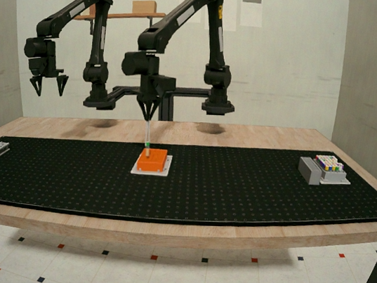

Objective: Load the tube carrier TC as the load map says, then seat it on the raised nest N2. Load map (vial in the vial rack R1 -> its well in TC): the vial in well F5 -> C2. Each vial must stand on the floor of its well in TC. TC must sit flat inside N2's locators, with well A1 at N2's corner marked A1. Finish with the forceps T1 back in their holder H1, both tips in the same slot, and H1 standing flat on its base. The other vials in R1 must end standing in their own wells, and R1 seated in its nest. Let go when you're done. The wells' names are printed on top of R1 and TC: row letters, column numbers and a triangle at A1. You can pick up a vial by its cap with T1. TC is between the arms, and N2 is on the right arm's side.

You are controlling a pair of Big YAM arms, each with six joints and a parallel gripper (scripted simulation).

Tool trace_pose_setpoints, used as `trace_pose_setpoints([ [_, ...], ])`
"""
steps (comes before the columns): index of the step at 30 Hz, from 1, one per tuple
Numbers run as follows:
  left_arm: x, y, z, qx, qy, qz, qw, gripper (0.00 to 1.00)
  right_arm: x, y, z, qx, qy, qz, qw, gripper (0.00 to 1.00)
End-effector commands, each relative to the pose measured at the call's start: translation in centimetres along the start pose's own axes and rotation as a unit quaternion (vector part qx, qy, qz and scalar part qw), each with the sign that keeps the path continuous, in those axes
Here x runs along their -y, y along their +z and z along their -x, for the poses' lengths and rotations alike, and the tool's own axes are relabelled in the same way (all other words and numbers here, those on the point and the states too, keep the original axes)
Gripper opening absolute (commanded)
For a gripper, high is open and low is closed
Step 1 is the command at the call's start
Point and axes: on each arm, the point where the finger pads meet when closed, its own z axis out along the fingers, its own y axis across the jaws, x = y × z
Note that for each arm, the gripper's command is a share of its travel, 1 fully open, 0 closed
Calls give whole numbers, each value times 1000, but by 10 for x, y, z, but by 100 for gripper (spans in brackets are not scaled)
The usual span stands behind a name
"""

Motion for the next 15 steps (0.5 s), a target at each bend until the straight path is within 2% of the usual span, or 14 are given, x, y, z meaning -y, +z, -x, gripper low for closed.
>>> trace_pose_setpoints([
  [1, 26, -43, 13, 12, -2, -41, 999, 9, 0, 0, 1, -7, -4, 2, 1000, 100],
  [9, 16, -50, 9, 9, -3, -22, 1000, 9, 0, 0, 1, -7, -4, 2, 1000, 100],
  [15, 21, -49, 10, 12, -3, -29, 999, 9, 0, 0, 1, -7, -4, 2, 1000, 100],
])
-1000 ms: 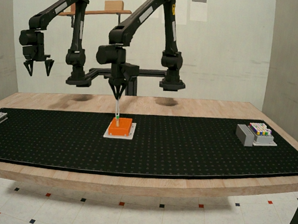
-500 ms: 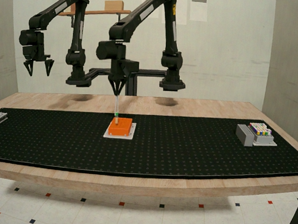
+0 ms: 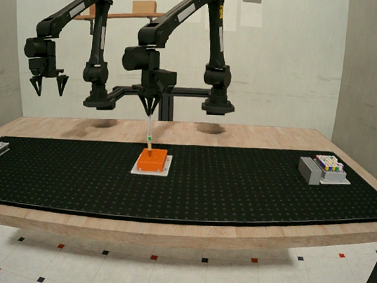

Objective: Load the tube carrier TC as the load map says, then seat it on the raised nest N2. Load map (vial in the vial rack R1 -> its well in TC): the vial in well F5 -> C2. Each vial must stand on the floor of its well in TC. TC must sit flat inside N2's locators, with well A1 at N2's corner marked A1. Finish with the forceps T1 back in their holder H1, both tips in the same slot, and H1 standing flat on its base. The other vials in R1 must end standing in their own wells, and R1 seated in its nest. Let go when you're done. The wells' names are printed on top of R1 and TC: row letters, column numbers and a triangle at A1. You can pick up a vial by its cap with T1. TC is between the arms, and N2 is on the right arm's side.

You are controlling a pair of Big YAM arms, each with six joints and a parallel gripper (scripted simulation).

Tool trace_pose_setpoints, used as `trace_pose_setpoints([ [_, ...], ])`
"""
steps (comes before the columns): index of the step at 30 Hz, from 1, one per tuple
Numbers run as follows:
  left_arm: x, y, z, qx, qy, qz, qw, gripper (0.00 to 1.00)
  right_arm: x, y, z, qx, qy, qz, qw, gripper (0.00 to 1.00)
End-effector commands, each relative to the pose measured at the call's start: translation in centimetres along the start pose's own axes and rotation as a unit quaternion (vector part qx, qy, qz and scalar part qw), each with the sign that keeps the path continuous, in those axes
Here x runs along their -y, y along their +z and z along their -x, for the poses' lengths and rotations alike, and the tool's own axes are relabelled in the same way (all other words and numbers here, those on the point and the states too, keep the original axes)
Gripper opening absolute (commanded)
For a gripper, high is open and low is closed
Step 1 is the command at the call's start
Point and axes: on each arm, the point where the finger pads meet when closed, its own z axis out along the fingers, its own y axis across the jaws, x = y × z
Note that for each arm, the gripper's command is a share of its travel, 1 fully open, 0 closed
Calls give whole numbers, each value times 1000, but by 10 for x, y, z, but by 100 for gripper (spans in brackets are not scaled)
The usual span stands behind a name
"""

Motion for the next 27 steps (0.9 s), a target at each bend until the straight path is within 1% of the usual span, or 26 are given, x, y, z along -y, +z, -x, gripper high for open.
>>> trace_pose_setpoints([
  [1, 27, -33, 11, 14, -3, -45, 999, 9, 0, 0, 1, -7, -4, 2, 1000, 100],
  [4, 28, -32, 11, 15, -3, -45, 999, 9, 0, 0, 1, -7, -4, 2, 1000, 100],
  [8, 29, -24, 10, 14, -3, -40, 999, 9, 0, 0, 1, -7, -4, 2, 1000, 100],
  [27, 28, -14, 9, 9, -3, -31, 999, 9, 0, 0, 1, -7, -4, 2, 1000, 100],
])
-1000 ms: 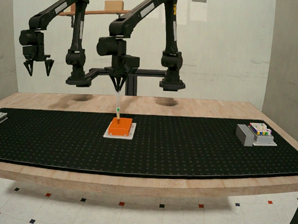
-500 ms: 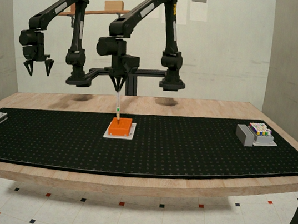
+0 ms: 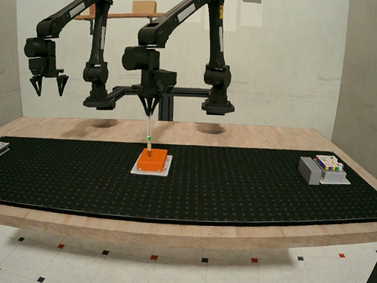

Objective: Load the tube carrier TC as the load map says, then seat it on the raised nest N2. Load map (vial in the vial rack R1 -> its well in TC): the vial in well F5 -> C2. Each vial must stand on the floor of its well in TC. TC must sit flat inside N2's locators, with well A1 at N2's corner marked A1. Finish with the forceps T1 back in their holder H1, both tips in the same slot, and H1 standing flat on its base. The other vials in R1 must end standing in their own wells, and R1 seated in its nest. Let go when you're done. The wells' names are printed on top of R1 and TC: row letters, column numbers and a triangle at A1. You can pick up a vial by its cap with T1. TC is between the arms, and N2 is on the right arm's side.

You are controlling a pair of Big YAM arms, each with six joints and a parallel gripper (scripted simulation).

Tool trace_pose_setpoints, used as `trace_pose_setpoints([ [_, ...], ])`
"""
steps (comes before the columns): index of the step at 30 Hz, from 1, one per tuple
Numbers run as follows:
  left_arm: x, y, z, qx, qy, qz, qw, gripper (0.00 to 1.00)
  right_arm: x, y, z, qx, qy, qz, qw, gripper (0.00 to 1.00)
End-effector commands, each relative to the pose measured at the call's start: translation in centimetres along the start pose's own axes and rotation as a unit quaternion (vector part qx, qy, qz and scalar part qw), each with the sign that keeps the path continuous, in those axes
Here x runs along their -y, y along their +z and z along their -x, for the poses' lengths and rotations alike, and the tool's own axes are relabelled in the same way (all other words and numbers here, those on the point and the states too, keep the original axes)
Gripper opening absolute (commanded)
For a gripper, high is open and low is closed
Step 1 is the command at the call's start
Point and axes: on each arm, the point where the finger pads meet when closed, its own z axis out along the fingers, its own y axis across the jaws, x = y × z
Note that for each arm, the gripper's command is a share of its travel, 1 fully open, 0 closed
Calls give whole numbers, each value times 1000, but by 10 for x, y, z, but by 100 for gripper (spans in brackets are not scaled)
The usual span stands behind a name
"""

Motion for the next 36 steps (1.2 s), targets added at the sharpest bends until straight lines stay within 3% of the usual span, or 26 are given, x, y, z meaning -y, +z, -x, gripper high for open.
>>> trace_pose_setpoints([
  [1, 27, -13, 8, 7, -3, -28, 1000, 9, 0, 0, 1, -7, -4, 2, 1000, 100],
  [36, 26, -11, 7, 5, -2, -28, 1000, 9, 0, 0, 1, -7, -4, 2, 1000, 100],
])
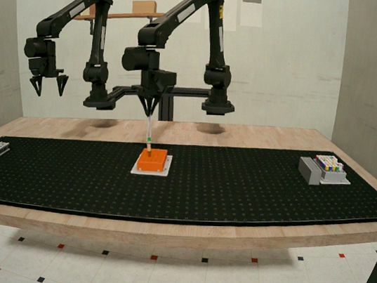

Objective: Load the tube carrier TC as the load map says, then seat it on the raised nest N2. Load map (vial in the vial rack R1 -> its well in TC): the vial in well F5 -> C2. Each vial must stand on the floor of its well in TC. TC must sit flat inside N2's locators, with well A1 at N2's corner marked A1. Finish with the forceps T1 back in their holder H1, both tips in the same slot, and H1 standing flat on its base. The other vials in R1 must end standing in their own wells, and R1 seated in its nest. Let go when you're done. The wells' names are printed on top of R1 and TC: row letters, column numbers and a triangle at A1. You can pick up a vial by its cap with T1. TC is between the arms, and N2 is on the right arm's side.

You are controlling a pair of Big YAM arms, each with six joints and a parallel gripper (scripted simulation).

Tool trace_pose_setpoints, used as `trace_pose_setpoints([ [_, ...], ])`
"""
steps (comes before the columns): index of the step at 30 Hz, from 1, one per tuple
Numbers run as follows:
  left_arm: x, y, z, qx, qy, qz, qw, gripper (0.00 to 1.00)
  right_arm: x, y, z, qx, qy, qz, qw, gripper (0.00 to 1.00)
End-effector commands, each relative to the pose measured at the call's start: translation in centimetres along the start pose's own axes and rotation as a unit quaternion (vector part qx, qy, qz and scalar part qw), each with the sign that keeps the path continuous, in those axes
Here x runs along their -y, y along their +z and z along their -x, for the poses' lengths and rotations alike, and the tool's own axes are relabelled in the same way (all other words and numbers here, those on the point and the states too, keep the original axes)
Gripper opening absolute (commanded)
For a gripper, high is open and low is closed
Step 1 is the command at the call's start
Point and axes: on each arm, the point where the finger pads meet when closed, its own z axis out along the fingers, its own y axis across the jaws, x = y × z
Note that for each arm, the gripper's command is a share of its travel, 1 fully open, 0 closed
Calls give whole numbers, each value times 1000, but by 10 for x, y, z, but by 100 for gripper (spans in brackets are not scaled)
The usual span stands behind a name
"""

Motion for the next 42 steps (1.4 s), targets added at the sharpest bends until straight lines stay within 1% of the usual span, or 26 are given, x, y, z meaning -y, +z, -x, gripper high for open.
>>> trace_pose_setpoints([
  [1, 25, -12, 7, 6, -2, -26, 1000, 9, 0, 0, 1, -7, -4, 2, 1000, 100],
  [13, 22, -9, 6, 4, -2, -21, 1000, 9, 0, 0, 1, -7, -4, 2, 1000, 100],
  [14, 21, -11, 6, 5, -3, -24, 1000, 9, 0, 0, 1, -7, -4, 2, 1000, 100],
  [32, 2, 4, 1, -2, -3, -1, 1000, 9, 0, 0, 1, -7, -4, 2, 1000, 100],
  [35, 5, 3, 2, 0, -3, -7, 1000, 9, 0, 0, 1, -7, -4, 2, 1000, 100],
  [38, 1, 5, 1, -2, -3, -1, 1000, 9, 0, 0, 1, -7, -4, 2, 1000, 100],
  [42, 6, 3, 3, 0, -3, -9, 1000, 9, 0, 0, 1, -7, -4, 2, 1000, 100],
])
